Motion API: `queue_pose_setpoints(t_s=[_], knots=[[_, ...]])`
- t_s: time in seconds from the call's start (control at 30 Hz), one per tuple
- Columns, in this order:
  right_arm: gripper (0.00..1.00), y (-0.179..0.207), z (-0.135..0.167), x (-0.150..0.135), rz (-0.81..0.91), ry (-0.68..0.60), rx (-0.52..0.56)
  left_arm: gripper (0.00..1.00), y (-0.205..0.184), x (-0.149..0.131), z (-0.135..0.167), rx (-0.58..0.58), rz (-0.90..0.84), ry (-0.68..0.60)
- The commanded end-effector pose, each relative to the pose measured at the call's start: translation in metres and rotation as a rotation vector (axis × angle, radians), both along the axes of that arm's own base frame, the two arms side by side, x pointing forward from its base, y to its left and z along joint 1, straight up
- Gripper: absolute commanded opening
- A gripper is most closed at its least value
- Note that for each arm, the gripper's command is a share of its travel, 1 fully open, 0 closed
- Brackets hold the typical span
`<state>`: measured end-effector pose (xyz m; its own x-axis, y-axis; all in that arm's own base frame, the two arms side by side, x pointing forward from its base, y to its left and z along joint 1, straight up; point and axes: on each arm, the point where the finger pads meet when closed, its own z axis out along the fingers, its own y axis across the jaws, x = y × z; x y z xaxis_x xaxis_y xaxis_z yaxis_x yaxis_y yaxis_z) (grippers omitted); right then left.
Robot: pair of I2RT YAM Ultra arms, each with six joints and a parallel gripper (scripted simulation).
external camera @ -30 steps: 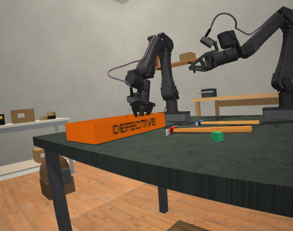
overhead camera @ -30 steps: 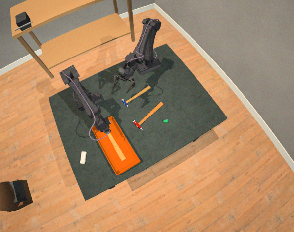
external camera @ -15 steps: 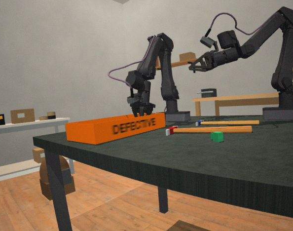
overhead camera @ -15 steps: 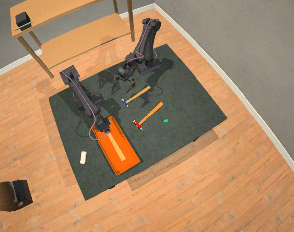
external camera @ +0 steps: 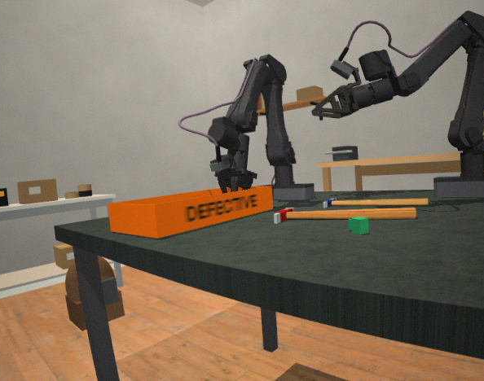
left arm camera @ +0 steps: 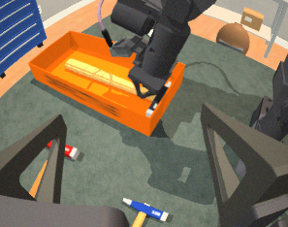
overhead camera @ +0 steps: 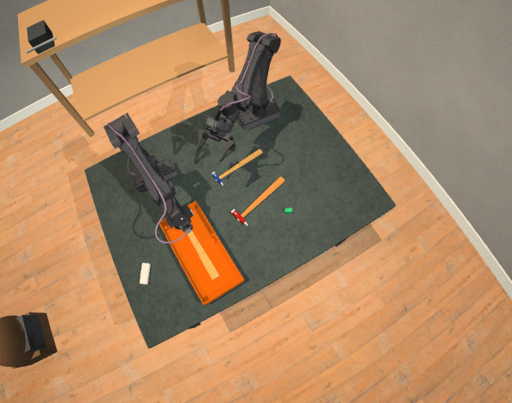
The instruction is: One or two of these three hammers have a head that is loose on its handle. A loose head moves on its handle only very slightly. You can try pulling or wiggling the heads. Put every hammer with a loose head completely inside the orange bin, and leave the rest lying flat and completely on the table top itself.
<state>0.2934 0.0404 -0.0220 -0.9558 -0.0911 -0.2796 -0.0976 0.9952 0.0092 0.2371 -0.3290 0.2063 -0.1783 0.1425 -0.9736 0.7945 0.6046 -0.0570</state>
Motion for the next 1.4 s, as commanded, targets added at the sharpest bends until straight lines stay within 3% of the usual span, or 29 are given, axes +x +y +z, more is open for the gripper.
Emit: queue_pose_setpoints(t_s=[0.0,0.07,0.13,0.2,0.43,0.87,0.97,1.0,1.17,1.37], knots=[[0.15,0.001,-0.004,0.006,-0.002,-0.030,0.011,1.00,-0.003,0.003,0.006,-0.018,0.008,-0.012],[0.38,0.001,-0.004,0.006,-0.002,-0.030,0.011,1.00,-0.003,0.003,0.006,-0.018,0.008,-0.012],[0.38,0.001,-0.004,0.006,-0.002,-0.030,0.011,1.00,-0.003,0.003,0.006,-0.018,0.008,-0.012],[0.57,0.001,-0.001,0.008,-0.002,-0.042,0.011,1.00,-0.003,0.003,0.006,-0.018,0.008,-0.012],[0.59,0.001,0.019,0.022,-0.002,-0.094,0.017,1.00,-0.003,0.003,0.006,-0.018,0.008,-0.012],[0.59,0.000,0.039,0.013,-0.004,-0.090,0.016,1.00,-0.003,0.003,0.006,-0.018,0.008,-0.012],[0.93,-0.001,0.046,0.010,-0.007,-0.090,0.017,1.00,-0.003,0.003,0.006,-0.018,0.008,-0.012],[1.00,-0.001,0.052,0.008,-0.007,-0.090,0.017,1.00,-0.003,0.003,0.006,-0.018,0.008,-0.012],[1.00,-0.002,0.080,-0.004,-0.007,-0.090,0.017,1.00,-0.003,0.003,0.006,-0.018,0.008,-0.012],[1.00,-0.001,0.065,-0.013,-0.001,-0.048,0.012,1.00,-0.003,0.003,0.006,-0.018,0.008,-0.012]])
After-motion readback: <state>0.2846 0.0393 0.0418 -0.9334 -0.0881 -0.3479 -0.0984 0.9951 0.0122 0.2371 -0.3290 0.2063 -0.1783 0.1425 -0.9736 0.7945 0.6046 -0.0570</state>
